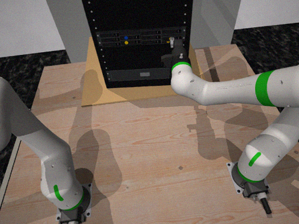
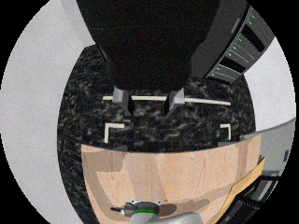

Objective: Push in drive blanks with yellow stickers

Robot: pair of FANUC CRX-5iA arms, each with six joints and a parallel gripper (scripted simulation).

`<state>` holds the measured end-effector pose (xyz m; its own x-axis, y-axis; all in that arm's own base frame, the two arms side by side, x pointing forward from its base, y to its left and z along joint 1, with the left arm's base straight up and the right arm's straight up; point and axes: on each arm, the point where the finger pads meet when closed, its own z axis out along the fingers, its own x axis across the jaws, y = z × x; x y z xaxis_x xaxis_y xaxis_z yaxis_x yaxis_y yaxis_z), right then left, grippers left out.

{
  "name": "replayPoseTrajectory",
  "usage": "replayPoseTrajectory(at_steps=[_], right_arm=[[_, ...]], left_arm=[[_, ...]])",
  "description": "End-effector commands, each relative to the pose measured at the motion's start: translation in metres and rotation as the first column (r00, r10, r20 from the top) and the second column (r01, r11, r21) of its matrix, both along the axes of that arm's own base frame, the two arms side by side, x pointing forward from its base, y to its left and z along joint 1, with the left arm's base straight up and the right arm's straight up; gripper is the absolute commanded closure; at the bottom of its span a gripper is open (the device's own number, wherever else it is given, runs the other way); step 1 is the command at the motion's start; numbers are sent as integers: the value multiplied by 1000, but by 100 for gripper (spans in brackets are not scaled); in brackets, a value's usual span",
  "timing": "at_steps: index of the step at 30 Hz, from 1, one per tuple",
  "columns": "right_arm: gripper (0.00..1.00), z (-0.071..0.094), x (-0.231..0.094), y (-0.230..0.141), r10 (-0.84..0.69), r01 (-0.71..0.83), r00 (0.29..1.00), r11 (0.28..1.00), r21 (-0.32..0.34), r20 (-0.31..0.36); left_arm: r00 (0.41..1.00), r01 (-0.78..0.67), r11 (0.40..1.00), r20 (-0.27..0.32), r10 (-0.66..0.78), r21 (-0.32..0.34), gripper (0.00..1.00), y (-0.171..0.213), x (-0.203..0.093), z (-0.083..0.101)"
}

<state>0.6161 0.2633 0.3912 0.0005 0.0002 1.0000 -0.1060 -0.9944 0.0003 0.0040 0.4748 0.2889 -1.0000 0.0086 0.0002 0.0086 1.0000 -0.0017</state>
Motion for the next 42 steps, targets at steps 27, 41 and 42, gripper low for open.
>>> replayPoseTrajectory(at_steps=[27, 41, 42], right_arm=[[100, 1, 12, -1, 0, 0, 1000, 1000, 1, 2], [100, 1, 15, -2, 0, 0, 1000, 1000, 1, 2], [100, 1, 15, -2, 0, 0, 1000, 1000, 1, 2]], left_arm=[[1000, 0, 1000, 0, 0, 2, 0, 0, 0, 1], [1000, 0, 1000, 0, 0, 2, 0, 0, 0, 1], [1000, 0, 1000, 0, 0, 2, 0, 0, 0, 1]])
